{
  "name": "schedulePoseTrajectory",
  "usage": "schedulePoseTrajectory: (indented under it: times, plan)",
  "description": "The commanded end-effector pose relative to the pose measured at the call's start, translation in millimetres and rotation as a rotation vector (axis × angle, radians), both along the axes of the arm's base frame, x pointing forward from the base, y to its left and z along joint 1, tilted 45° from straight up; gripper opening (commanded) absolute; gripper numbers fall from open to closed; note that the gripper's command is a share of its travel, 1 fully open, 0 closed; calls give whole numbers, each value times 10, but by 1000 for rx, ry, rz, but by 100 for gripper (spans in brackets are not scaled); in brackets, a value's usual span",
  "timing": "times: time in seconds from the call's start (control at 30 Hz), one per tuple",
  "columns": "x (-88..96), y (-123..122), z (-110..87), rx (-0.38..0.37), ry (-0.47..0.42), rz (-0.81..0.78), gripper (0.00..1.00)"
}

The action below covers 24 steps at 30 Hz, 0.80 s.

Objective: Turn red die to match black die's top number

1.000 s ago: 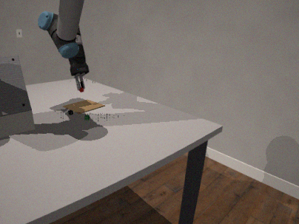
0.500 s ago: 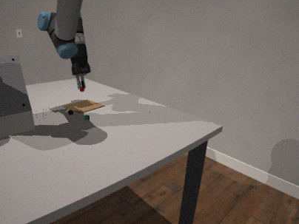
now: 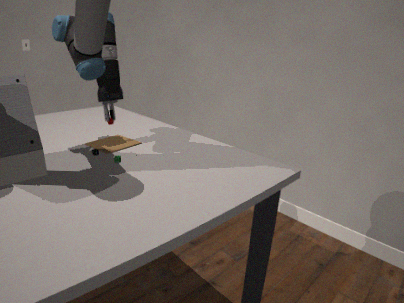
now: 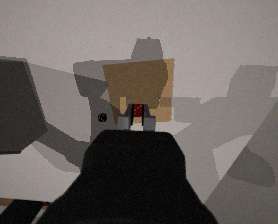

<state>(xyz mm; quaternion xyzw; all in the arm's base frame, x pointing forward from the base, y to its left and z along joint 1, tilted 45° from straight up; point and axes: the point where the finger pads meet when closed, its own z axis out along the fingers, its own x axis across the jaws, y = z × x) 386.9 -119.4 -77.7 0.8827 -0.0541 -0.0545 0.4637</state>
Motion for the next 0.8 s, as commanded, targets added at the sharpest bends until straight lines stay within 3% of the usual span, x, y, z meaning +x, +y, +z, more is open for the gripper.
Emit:
schedulePoseTrajectory:
  times: [0.0, 0.2, 0.57, 0.77]
  plan:
    - [-2, -8, 9, 94, -14, -4, 34]
    - [17, -4, 29, 182, -33, 2, 34]
    - [12, -24, 47, 204, -34, 0, 34]
    - [1, -37, 39, 309, -43, -10, 34]
